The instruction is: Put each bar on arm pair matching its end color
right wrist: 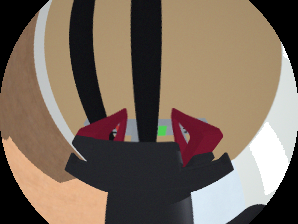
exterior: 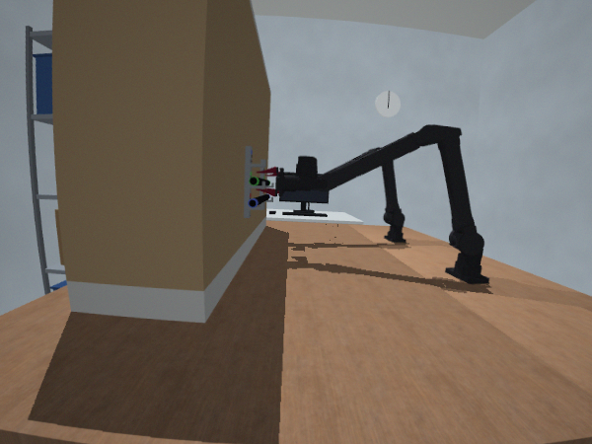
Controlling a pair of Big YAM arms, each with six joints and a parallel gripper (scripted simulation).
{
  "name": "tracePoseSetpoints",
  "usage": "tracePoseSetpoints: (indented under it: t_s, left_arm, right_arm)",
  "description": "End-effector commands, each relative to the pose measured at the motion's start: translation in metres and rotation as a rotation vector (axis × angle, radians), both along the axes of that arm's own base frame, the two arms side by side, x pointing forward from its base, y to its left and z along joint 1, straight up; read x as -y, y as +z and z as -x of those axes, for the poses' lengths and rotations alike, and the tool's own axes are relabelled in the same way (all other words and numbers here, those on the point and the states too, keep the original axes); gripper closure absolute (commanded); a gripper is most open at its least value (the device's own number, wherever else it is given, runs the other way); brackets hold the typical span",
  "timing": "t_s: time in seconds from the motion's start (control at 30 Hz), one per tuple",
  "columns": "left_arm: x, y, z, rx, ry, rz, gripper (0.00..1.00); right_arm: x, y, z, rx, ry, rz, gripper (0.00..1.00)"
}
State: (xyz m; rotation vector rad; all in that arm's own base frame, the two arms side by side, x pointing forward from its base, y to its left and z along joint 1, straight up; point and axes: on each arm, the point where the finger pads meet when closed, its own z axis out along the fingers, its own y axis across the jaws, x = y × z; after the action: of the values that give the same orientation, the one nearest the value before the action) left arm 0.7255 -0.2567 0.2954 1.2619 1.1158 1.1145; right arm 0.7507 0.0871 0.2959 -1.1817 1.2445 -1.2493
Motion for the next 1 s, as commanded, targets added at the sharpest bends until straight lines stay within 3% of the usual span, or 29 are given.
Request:
tracePoseSetpoints:
  t_s: [0.0,0.97]
  left_arm:
    - [-0.001,0.029,0.006,0.034,0.001,0.024,0.36]
    - [0.0,0.022,0.038,0.032,-0.007,0.02,0.36]
  right_arm:
    - [0.001,0.024,0.008,0.034,-0.003,-0.028,0.36]
    - [-0.006,0.017,0.04,0.03,0.006,-0.028,0.36]
